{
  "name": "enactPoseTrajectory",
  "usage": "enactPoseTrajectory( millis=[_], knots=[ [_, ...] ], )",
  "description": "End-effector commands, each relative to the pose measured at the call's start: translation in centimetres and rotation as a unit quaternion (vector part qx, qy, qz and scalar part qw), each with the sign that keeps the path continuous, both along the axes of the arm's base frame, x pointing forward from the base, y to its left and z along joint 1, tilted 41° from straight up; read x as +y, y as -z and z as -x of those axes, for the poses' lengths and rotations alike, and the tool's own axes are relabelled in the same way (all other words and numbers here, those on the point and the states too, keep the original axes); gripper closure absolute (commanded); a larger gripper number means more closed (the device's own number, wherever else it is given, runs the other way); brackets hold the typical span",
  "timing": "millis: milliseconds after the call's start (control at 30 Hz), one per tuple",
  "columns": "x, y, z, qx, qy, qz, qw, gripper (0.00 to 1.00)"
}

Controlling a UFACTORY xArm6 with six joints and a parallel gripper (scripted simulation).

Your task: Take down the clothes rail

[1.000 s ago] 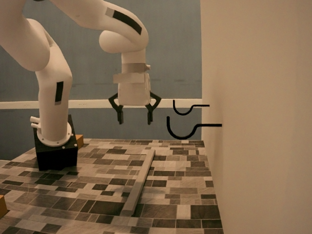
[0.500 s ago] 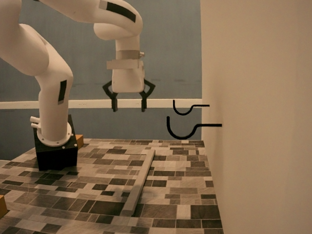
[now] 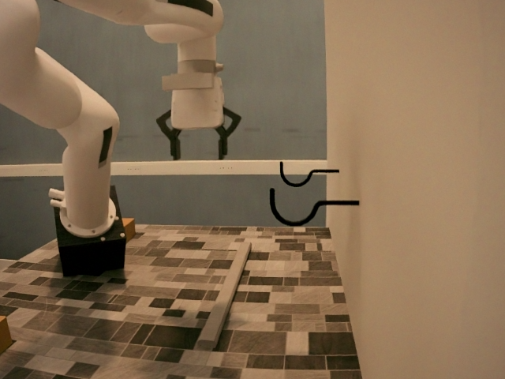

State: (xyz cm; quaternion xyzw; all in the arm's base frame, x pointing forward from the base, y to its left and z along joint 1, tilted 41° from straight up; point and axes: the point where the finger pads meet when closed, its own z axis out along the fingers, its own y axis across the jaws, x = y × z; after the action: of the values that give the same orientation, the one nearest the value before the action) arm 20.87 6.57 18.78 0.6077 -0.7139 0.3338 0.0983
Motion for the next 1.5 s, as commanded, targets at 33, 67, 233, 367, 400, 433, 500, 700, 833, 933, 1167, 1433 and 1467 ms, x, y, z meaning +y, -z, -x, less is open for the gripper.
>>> enactPoseTrajectory(
  millis=[33,67,233,367,400,433,500,700,833,933,1167,1433,1467],
  knots=[
    [1.5,-1.5,1.6,-0.002,0.000,0.000,1.000,0.00],
    [1.7,-1.7,1.8,-0.002,0.000,0.000,1.000,0.00],
    [2.6,-2.6,2.9,-0.002,0.000,0.000,1.000,0.00],
    [3.0,-3.0,3.3,-0.002,0.000,0.000,1.000,0.00],
    [3.1,-3.1,3.5,-0.002,0.000,0.000,1.000,0.00],
    [3.3,-3.3,3.7,-0.002,0.000,0.000,1.000,0.00],
    [3.7,-3.7,4.1,-0.002,0.000,0.000,1.000,0.00],
    [4.8,-4.8,5.4,-0.002,0.000,0.000,1.000,0.00],
    [5.6,-5.5,6.2,-0.002,0.000,0.000,1.000,0.00],
    [5.8,-5.6,6.5,-0.002,0.000,0.000,1.000,0.00],
    [7.1,-6.9,7.9,-0.001,0.000,0.000,1.000,0.00],
    [8.4,-8.2,9.4,-0.001,0.000,0.000,1.000,0.00],
    [8.4,-8.2,9.4,-0.001,0.000,0.000,1.000,0.00]
  ],
)
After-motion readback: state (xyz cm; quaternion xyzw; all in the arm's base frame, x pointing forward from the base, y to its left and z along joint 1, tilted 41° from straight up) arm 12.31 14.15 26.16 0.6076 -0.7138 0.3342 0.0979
